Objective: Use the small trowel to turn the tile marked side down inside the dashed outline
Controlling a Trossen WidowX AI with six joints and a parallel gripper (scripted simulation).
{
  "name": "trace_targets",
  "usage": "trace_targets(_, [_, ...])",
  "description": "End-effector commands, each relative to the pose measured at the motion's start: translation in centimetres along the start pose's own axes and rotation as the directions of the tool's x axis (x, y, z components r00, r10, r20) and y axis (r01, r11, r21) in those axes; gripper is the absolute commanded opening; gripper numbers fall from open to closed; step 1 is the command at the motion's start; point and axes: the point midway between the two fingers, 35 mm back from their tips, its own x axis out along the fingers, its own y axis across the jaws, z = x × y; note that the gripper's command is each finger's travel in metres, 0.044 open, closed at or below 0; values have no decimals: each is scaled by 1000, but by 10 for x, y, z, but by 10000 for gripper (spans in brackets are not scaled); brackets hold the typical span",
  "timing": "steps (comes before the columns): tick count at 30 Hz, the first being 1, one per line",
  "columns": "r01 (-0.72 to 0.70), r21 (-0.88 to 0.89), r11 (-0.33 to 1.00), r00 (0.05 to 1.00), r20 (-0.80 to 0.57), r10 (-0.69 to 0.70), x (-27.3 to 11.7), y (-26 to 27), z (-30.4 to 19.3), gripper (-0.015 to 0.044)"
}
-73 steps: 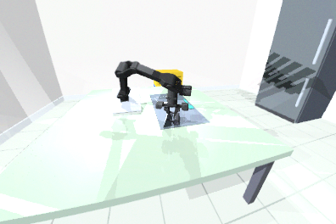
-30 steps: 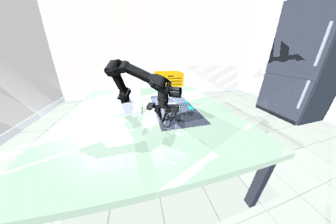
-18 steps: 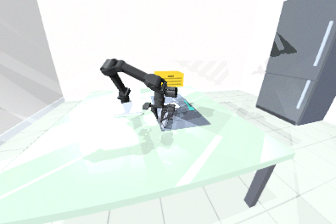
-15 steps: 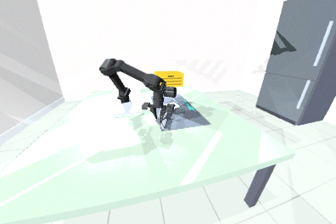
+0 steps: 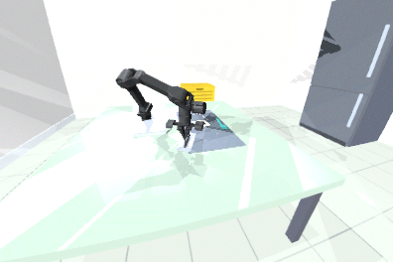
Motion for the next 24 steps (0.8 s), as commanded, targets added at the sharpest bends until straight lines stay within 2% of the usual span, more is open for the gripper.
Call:
trace_targets(1, [0,0,1000,1000,0,0,0,0,0,0])
trace_targets(4, [0,0,1000,1000,0,0,0,0,0,0])
trace_targets(8, [1,0,1000,1000,0,-1,-1,-5,-1,100])
trace_targets(24, [5,2,1000,1000,3,-5,-16,-59,-3,100])
